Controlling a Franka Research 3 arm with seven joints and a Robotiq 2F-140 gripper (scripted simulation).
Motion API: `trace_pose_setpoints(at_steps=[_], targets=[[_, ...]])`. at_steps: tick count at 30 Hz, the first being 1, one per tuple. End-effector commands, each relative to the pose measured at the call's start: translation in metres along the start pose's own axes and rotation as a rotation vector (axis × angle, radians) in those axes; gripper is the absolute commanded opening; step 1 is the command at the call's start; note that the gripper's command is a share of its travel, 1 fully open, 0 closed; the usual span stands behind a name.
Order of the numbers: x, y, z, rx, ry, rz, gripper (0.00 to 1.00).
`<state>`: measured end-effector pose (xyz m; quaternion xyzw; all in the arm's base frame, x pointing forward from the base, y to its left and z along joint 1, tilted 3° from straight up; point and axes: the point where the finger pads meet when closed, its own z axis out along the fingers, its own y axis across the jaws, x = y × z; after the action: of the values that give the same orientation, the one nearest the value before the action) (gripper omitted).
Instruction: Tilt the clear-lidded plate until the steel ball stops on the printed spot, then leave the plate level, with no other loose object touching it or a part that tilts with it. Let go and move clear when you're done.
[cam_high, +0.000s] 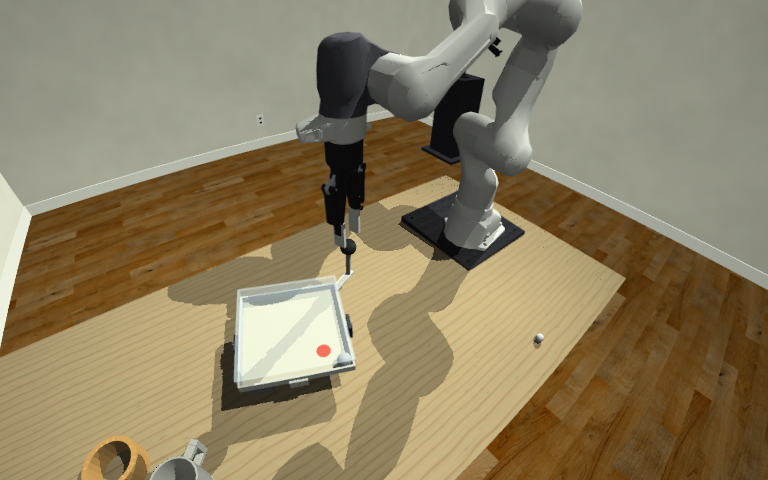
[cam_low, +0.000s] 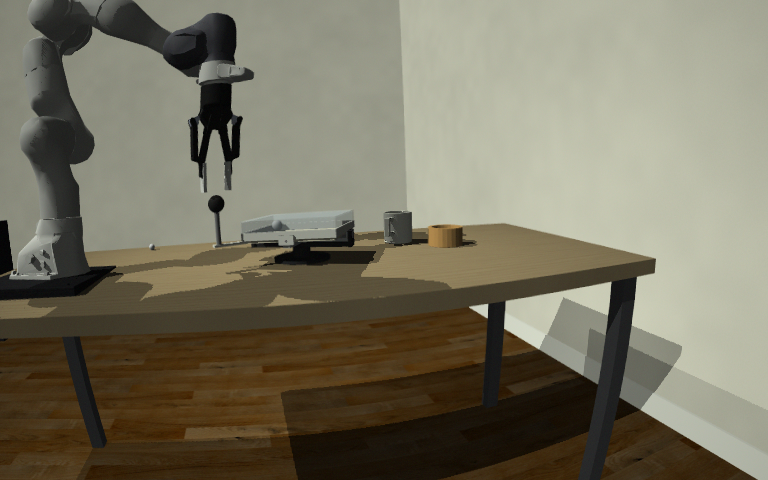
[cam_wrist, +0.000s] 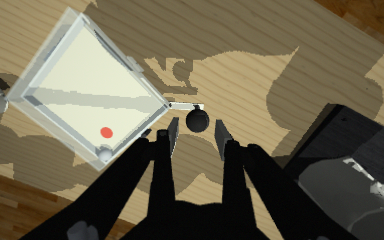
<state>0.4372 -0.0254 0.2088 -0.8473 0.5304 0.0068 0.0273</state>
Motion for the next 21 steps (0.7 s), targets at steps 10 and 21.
trace_pose_setpoints(at_steps=[10, 21], targets=[[0.0012, -0.0010, -0.0010, 0.004, 0.004, 0.008, 0.36], [0.0012, -0.0009, 0.0007, 0.003, 0.004, 0.013, 0.36]])
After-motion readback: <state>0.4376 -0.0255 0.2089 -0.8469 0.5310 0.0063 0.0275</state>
